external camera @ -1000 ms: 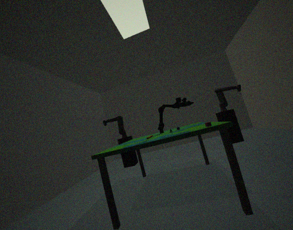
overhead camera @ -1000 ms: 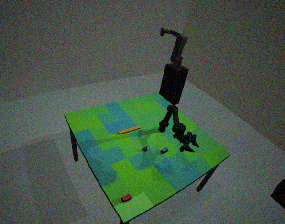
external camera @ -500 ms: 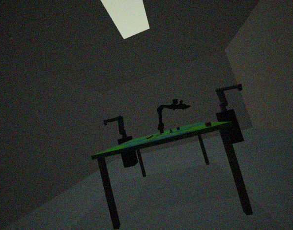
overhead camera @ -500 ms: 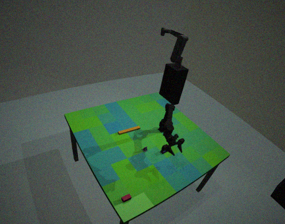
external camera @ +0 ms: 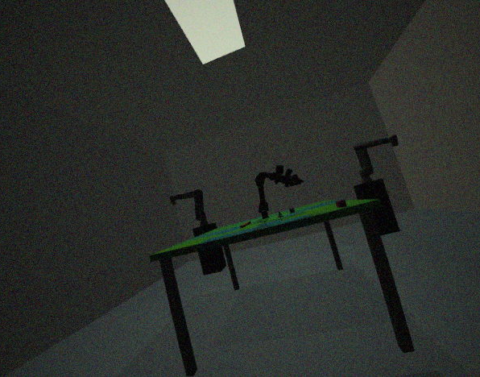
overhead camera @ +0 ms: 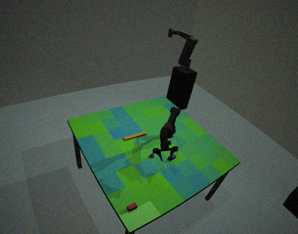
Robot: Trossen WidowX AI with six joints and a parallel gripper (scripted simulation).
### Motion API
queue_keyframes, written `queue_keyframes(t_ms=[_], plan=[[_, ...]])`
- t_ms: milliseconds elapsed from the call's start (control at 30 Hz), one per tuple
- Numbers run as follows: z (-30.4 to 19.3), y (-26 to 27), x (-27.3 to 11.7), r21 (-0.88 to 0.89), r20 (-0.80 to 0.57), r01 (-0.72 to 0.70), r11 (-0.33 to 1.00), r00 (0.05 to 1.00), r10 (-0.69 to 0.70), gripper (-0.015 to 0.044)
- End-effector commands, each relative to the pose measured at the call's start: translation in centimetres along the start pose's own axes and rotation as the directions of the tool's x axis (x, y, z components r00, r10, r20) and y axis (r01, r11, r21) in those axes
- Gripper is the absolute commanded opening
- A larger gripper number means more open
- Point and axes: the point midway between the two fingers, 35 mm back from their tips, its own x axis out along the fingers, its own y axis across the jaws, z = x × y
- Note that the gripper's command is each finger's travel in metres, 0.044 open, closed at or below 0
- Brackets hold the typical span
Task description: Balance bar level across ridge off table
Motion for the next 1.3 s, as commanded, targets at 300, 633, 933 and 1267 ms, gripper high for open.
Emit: queue_keyframes(t_ms=[300,633,933,1267], plan=[[-4.9,-9.7,-5.2,0.102,-0.176,0.256,0.961,0.956,-0.235,0.0315],[-9.1,-15.0,-10.3,0.164,-0.325,0.421,0.892,0.877,-0.354,0.0315],[-13.2,-18.4,-15.6,0.207,-0.463,0.549,0.810,0.784,-0.414,0.0315],[-17.7,-20.5,-21.9,0.242,-0.610,0.665,0.706,0.670,-0.423,0.0315]])
